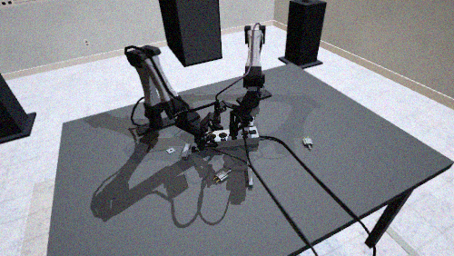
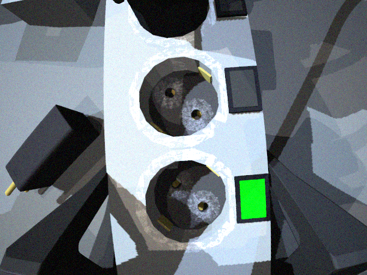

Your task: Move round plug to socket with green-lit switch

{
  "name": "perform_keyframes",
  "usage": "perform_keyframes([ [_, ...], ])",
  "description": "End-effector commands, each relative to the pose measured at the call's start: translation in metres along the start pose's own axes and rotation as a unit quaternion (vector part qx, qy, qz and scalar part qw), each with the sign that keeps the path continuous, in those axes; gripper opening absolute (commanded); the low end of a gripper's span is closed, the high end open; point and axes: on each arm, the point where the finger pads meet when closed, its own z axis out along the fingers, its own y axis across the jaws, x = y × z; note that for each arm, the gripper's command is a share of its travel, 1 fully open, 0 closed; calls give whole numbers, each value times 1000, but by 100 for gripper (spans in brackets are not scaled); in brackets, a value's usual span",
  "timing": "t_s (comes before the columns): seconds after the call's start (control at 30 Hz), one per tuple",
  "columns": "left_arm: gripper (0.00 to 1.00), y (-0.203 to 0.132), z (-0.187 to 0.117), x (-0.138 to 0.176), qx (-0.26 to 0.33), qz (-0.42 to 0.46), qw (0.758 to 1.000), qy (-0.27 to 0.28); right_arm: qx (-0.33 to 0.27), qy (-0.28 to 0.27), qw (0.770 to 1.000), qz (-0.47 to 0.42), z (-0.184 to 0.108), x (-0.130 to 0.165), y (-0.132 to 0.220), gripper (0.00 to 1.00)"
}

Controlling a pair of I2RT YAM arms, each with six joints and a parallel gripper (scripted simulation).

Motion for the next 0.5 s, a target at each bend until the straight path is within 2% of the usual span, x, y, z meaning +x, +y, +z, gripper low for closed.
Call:
perform_keyframes([
  [0.0,33,14,-20,-30,-32,31,998,-41,4,31,999,23,2,17,0,73],
  [0.2,33,18,-19,-41,3,8,1000,27,3,33,999,24,2,18,0,73],
  [0.33,33,17,-23,-41,-9,15,1000,2,2,36,999,26,3,20,1,73],
  [0.47,33,15,-30,-38,-39,34,997,-56,0,47,998,33,4,26,2,73],
])
